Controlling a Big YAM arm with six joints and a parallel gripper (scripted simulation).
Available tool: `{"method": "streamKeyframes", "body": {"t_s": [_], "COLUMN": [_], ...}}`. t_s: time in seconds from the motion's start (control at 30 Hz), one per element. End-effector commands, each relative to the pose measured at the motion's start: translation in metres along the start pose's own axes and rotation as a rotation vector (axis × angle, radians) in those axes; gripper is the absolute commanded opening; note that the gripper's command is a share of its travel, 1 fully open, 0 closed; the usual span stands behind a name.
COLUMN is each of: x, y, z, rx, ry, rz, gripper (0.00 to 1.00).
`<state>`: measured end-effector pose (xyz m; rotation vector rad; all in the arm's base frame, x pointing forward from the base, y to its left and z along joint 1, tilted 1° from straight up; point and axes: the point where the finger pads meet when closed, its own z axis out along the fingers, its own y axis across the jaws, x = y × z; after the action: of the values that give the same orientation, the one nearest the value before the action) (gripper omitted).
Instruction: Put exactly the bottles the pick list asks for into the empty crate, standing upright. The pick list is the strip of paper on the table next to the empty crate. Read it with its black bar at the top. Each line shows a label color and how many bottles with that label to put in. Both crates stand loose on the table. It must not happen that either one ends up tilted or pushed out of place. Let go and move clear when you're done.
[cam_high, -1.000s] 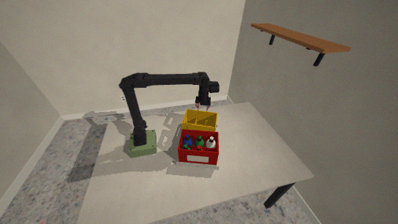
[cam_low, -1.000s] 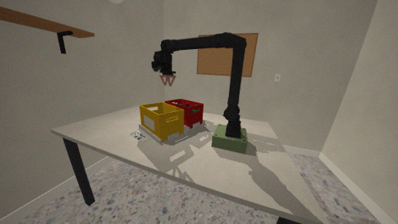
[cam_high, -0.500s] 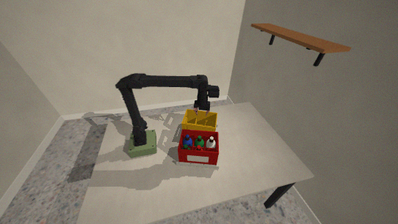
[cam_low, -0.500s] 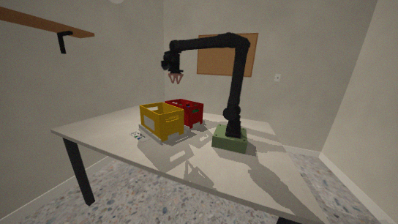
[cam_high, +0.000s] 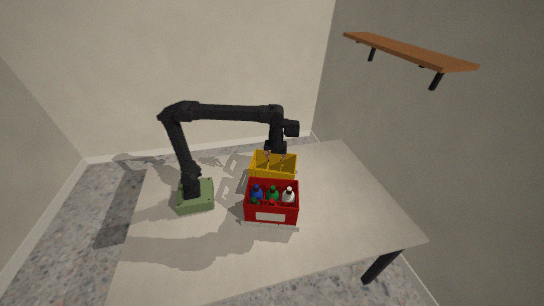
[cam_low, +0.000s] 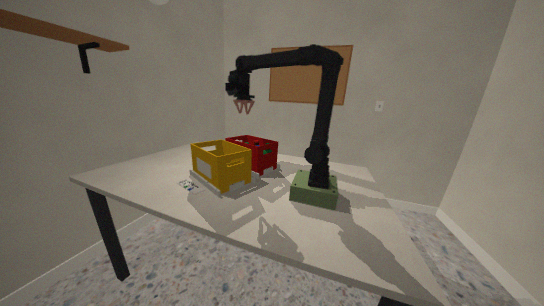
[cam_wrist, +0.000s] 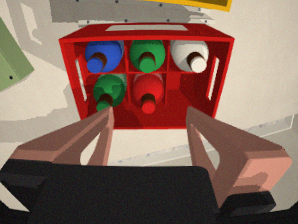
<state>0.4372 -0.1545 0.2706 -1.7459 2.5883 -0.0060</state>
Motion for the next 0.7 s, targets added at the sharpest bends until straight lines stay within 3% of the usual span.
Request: {"method": "streamKeyframes", "body": {"t_s": [0.0,0.67], "x": [0.0026,0.0051], "y": [0.0034,0.0051], "z": [-0.0036,-0.0022], "rx": [0.015,0.02], "ry": [-0.003,-0.002], "rz": [-0.013,-0.009], "gripper": [0.61,0.61]}}
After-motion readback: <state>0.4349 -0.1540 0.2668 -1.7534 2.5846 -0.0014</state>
